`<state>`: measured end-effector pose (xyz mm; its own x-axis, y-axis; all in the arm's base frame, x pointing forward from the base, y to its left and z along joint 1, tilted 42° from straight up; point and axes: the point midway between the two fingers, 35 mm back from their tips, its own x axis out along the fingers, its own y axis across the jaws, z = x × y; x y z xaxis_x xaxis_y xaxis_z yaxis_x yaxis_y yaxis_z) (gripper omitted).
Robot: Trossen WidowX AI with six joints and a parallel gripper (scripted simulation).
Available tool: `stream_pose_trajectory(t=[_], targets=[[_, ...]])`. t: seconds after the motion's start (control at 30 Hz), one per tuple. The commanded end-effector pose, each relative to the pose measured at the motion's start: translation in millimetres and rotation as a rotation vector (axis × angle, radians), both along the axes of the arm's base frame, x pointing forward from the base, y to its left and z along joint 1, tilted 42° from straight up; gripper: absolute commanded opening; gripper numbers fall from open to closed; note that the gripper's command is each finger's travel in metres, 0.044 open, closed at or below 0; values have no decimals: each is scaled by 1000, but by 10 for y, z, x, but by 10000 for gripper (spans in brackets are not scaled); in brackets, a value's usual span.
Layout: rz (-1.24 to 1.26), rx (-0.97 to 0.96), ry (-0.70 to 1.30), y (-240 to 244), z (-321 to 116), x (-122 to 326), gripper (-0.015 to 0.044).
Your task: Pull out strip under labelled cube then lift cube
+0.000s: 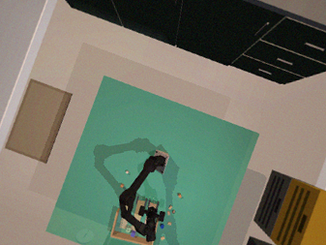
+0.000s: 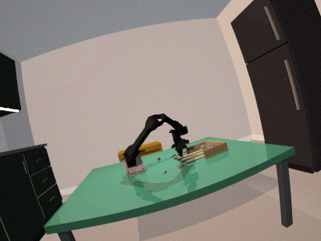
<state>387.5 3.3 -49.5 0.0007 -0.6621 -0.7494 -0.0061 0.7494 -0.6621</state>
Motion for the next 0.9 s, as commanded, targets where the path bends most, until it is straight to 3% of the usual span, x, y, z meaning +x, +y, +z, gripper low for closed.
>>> stream_pose_trajectory(t=[0.0,0.87], targets=[[6,-5,2,-8,0,4,0],[6,-5,2,-26,-20,6,0]])
